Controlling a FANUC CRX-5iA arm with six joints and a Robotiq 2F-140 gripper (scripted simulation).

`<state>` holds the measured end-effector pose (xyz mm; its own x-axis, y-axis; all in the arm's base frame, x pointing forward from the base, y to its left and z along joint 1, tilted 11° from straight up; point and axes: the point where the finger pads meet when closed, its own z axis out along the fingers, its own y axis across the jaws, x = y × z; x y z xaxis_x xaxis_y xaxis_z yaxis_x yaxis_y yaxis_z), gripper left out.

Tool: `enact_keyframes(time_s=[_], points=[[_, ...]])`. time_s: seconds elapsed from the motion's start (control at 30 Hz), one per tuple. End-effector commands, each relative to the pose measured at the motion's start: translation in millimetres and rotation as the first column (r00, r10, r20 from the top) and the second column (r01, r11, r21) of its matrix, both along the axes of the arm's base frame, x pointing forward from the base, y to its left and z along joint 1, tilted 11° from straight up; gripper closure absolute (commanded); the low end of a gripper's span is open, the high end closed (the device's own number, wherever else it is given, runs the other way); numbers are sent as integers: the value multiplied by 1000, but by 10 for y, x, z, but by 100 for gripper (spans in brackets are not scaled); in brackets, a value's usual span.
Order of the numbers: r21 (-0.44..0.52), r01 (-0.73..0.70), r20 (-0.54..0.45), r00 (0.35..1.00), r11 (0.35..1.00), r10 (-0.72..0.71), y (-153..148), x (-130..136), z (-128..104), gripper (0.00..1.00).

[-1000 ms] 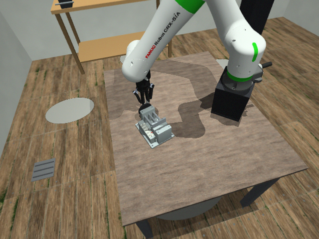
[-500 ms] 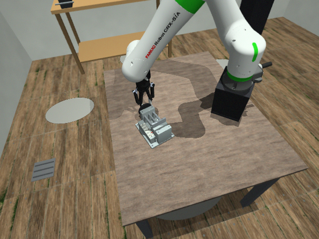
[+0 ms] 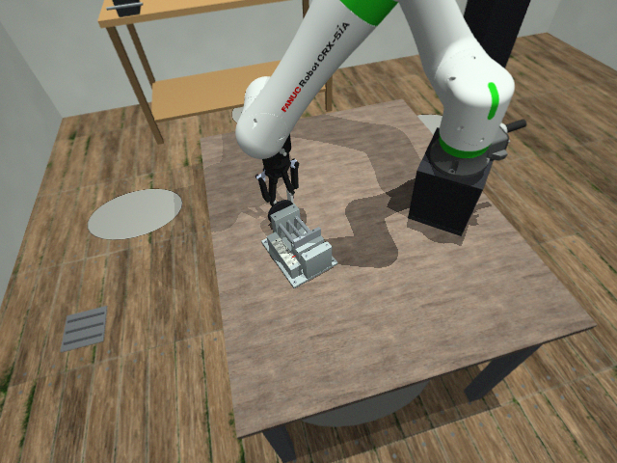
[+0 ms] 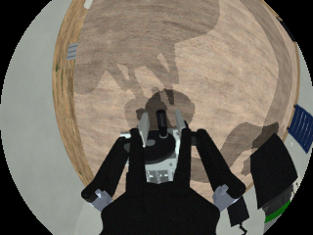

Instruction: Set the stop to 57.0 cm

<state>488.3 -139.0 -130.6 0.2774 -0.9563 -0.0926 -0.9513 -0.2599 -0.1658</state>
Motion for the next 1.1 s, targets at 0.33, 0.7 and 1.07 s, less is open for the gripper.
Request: enact_keyframes(time_s=[0.33, 0.7, 1.07], points=[[0, 0, 0, 1000, 1000, 0, -132, -130, 958, 67], [0, 0, 0, 1000, 1000, 0, -133, -131, 964, 67], [0, 0, 0, 1000, 1000, 0, -153, -152, 1113, 67]])
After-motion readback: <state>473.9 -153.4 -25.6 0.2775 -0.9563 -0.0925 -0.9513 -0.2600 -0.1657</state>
